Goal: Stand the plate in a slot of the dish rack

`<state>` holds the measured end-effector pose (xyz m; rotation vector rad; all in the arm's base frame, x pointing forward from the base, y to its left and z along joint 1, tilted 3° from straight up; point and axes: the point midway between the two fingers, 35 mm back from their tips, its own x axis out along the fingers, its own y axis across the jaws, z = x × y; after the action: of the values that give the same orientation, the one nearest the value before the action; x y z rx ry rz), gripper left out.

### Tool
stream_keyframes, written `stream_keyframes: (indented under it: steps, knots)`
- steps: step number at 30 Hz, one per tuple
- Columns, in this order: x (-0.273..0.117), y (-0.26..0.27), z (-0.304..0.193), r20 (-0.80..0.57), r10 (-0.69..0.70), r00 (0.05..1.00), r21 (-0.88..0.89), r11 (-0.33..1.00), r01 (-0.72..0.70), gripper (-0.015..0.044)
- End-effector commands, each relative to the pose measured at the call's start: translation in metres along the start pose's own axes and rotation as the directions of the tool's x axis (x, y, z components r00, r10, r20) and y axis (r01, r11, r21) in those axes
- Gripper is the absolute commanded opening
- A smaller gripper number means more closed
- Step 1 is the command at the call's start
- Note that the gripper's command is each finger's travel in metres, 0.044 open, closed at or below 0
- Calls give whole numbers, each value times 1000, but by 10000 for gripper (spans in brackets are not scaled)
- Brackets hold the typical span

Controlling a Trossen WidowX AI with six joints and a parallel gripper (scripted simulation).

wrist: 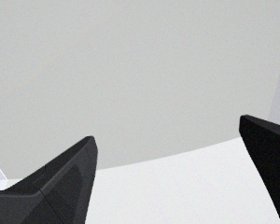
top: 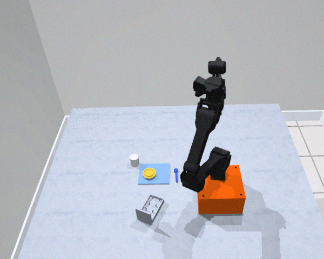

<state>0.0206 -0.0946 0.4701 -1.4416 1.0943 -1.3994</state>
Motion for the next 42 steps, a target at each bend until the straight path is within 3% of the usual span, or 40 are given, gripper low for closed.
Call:
stream_keyframes:
  steps: [1, 12, 22, 33, 42]
  knots:
    - [1, 1, 0, 2, 3, 1000, 4, 1000, -3, 400]
    - [51, 38, 4, 165, 178, 970, 236, 948, -214, 400]
    - [90, 83, 36, 346, 341, 874, 362, 811, -460, 400]
    - [116, 144, 99, 512, 524, 681, 373, 578, -726, 400]
    - [109, 199, 171, 604, 652, 458, 291, 355, -888, 400]
